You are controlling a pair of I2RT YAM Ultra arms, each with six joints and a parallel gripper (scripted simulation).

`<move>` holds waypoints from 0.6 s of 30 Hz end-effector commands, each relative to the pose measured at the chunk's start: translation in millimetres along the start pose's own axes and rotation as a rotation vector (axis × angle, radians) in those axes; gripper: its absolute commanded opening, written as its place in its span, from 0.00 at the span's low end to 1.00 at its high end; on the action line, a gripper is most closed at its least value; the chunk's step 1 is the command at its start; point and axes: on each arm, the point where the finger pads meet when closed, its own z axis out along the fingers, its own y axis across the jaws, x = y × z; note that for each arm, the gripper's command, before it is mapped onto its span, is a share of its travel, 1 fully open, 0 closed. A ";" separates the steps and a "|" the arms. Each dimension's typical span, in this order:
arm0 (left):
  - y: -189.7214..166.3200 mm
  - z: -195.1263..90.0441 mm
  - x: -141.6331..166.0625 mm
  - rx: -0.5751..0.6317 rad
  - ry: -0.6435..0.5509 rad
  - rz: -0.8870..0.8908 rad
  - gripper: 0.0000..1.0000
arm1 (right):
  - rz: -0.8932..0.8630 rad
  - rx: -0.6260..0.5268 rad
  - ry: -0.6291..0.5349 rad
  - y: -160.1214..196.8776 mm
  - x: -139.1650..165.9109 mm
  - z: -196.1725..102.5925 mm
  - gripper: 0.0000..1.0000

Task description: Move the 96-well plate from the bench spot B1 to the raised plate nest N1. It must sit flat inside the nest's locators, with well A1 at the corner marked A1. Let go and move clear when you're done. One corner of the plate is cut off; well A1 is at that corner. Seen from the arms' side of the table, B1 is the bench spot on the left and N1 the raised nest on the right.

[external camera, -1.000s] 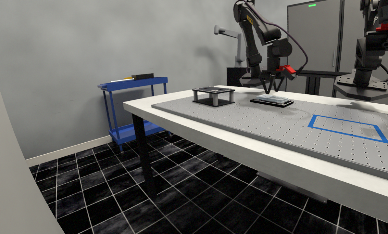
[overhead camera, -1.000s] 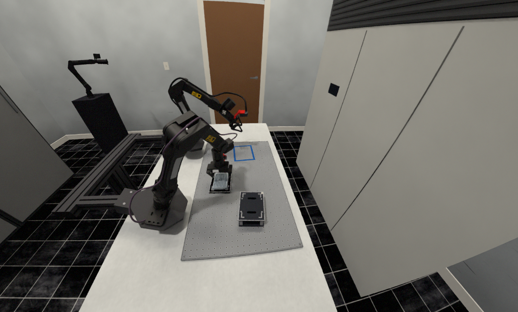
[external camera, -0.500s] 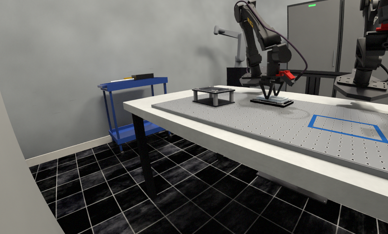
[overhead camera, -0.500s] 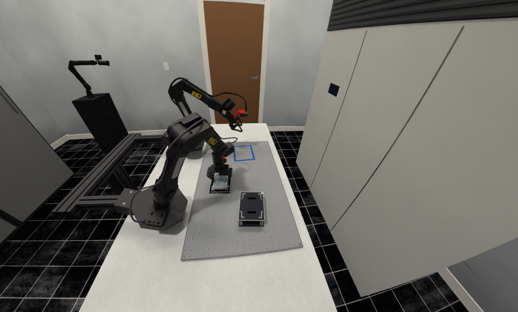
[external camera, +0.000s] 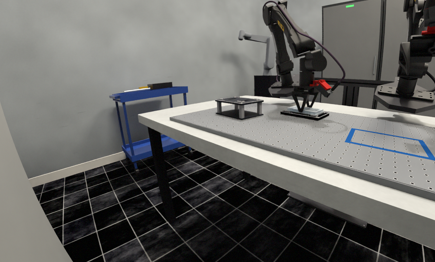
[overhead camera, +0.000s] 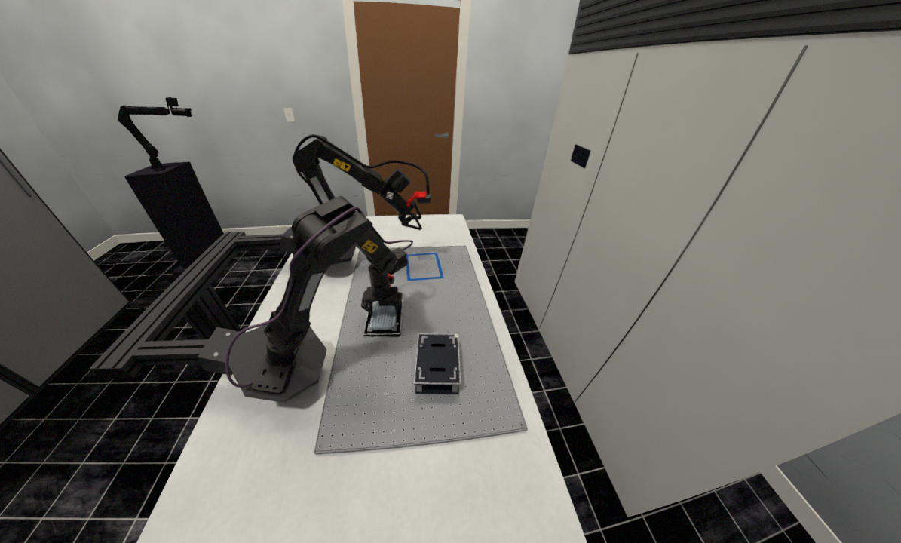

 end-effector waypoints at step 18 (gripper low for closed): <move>-1.7 -0.6 -9.8 0.012 -0.036 -0.007 1.00 | 0.007 0.030 -0.014 -5.6 -2.9 -44.7 0.79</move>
